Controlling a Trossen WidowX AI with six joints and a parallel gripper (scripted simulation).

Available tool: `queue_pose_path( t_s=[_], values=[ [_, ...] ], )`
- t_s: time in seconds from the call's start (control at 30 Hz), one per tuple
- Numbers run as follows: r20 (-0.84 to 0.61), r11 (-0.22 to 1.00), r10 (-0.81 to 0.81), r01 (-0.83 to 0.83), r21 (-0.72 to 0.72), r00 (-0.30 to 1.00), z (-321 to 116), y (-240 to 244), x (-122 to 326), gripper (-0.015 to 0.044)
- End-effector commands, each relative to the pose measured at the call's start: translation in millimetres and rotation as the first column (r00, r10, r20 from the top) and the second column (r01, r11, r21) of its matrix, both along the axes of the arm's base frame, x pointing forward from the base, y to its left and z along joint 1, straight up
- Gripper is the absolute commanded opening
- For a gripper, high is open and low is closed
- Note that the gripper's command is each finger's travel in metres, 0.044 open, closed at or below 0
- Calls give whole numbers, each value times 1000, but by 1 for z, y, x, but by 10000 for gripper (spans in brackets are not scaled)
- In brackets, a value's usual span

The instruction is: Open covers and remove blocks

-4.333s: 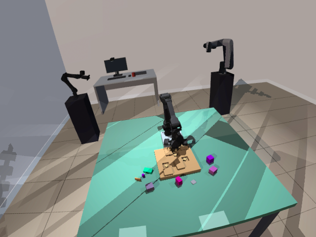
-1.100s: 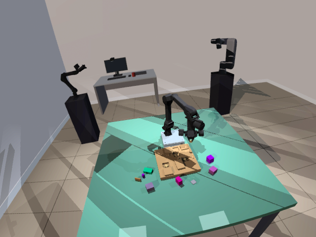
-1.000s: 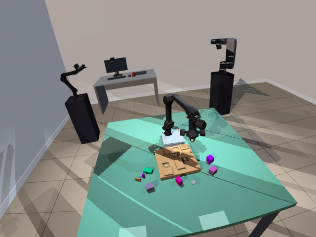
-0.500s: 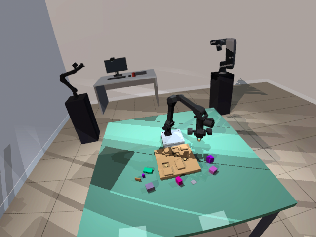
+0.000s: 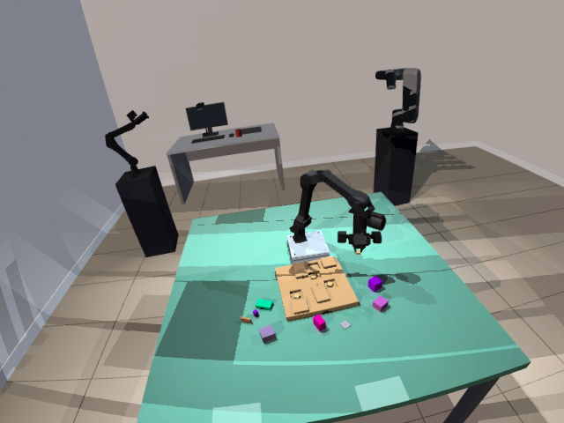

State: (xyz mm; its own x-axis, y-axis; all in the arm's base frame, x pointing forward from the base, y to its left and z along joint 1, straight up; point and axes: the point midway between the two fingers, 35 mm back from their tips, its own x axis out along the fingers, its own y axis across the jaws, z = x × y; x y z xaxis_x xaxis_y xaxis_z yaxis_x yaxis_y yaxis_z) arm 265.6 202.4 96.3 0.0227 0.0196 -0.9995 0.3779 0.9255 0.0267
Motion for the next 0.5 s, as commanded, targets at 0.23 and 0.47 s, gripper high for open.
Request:
queue_pose_path(
  t_s=[0.23, 0.47],
  values=[
    [1, 1000, -7, 7, -2, 1000, -18, 1, 2, 80],
    [1, 1000, -7, 7, -2, 1000, -30, 2, 3, 80]
  ],
)
